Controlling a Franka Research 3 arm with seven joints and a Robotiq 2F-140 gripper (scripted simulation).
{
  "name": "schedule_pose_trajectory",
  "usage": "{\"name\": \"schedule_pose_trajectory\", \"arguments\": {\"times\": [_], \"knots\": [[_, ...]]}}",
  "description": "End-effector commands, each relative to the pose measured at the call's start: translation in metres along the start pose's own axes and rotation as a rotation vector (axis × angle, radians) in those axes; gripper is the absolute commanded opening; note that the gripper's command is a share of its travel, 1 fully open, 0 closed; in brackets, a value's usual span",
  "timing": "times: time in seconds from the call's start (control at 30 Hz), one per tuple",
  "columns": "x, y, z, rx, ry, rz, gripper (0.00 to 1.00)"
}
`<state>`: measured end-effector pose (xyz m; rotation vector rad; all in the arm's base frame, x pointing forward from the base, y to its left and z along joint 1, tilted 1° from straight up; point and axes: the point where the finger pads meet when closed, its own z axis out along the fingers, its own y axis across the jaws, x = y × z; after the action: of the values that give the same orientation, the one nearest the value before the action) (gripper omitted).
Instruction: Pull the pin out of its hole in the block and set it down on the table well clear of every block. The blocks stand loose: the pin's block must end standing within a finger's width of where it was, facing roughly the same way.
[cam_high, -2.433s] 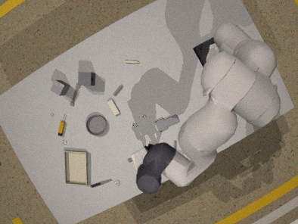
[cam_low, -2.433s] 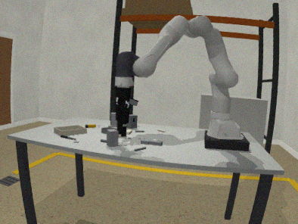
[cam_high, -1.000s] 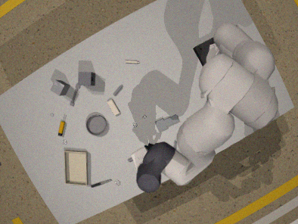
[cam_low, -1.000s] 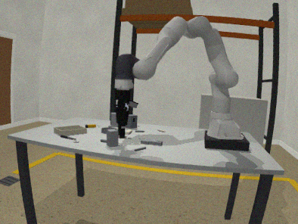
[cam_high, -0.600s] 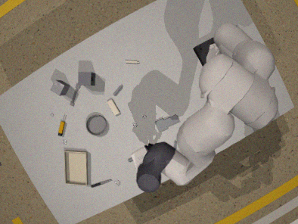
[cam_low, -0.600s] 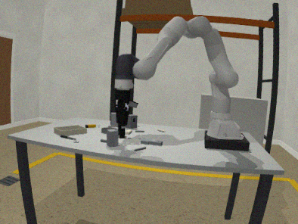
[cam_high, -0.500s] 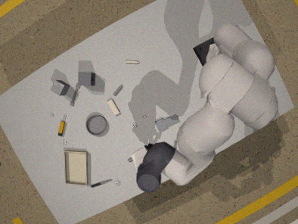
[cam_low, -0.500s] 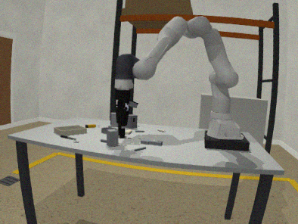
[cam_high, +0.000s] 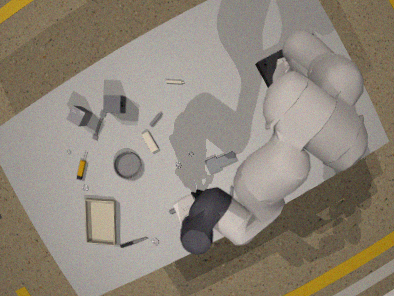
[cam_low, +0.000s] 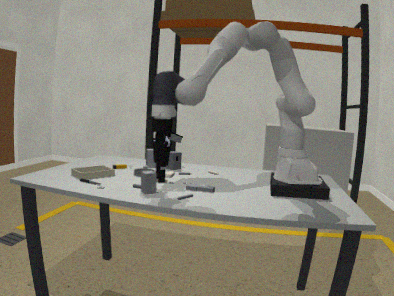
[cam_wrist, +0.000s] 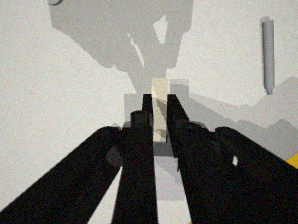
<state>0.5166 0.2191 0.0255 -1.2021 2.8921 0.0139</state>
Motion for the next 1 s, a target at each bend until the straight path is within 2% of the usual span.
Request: {"name": "schedule_pose_trajectory", "arguments": {"times": [0.0,0.43,0.63,0.97], "knots": [[0.0007,-0.0004,0.0015,0.001,0.001,0.003,0.1],[0.0021,-0.0004,0.0017,0.0,0.001,0.003,0.1],[0.003,-0.001,0.0018,-0.024,0.001,0.001,0.1],[0.0031,-0.0011,0.0018,-0.025,0.001,0.001,0.1]]}}
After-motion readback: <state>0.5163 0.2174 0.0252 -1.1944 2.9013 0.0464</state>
